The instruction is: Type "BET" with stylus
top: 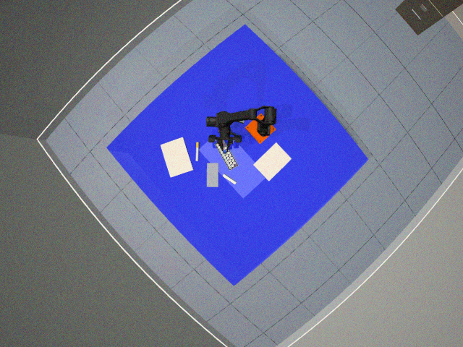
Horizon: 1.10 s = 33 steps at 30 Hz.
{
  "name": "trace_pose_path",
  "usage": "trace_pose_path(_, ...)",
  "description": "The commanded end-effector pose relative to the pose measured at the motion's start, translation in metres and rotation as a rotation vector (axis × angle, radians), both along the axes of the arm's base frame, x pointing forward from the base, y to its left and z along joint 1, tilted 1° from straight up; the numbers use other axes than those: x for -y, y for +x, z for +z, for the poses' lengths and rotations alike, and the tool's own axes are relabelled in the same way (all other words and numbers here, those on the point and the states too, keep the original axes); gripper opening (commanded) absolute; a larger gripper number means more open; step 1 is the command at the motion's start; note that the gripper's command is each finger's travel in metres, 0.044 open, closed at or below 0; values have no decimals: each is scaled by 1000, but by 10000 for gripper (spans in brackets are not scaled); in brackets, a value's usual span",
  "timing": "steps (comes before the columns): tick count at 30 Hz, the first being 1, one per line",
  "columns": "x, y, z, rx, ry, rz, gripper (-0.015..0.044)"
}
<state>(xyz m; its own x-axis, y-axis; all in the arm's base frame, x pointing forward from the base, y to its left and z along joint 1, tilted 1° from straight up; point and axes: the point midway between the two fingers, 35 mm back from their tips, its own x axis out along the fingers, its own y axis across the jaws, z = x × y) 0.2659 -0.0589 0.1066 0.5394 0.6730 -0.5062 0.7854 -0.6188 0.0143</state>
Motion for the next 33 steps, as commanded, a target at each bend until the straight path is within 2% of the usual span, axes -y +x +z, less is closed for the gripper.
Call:
trace_pose_path(1, -5, 2, -1, -5, -3, 1, 0)
trace_pose_path(19, -72, 28, 5, 3, 6, -2, 0)
trace_pose_path(33, -75, 28, -14, 4, 9, -2, 0)
